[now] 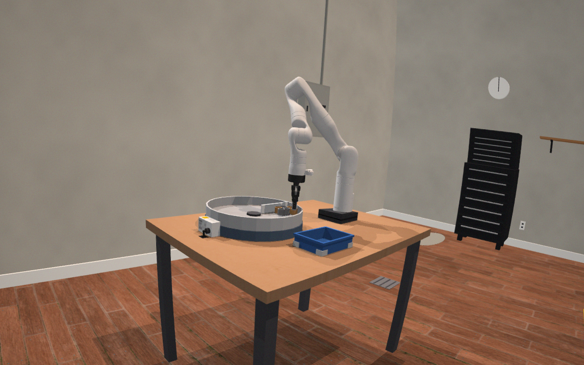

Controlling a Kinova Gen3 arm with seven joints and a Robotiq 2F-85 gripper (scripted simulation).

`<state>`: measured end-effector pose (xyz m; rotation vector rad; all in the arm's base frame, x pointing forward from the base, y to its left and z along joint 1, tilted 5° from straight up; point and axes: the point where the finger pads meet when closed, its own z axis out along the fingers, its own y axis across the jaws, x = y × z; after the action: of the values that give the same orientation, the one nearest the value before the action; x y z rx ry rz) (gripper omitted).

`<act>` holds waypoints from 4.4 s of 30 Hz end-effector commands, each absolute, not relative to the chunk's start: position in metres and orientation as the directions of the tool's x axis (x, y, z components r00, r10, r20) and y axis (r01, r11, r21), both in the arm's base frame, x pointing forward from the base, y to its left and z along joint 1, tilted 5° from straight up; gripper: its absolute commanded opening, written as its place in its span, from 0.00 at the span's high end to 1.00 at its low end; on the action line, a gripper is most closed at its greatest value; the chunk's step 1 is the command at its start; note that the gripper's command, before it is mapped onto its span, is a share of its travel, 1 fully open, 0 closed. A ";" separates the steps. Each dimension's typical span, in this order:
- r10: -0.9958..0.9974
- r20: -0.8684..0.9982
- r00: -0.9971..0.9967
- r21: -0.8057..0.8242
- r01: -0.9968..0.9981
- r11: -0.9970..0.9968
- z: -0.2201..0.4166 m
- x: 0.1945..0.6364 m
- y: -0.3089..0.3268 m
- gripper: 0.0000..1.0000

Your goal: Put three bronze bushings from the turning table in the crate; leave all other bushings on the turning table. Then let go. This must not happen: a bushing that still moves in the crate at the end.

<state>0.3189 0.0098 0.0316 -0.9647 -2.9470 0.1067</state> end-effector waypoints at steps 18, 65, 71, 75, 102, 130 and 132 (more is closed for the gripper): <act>0.591 0.015 -0.806 -0.077 0.588 0.805 0.027 0.319 0.010 0.86; 0.591 0.015 -0.807 -0.076 0.588 0.805 0.023 0.319 0.010 1.00; 0.591 0.015 -0.807 -0.076 0.588 0.805 0.023 0.319 0.010 1.00; 0.591 0.015 -0.807 -0.075 0.588 0.805 0.023 0.319 0.010 1.00; 0.591 0.015 -0.807 -0.075 0.588 0.805 0.023 0.319 0.010 1.00; 0.591 0.016 -0.807 -0.077 0.588 0.805 0.030 0.322 0.013 1.00; 0.591 0.016 -0.807 -0.077 0.588 0.805 0.030 0.322 0.013 1.00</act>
<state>0.3203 0.0145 0.0284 -0.9572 -2.9445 0.1055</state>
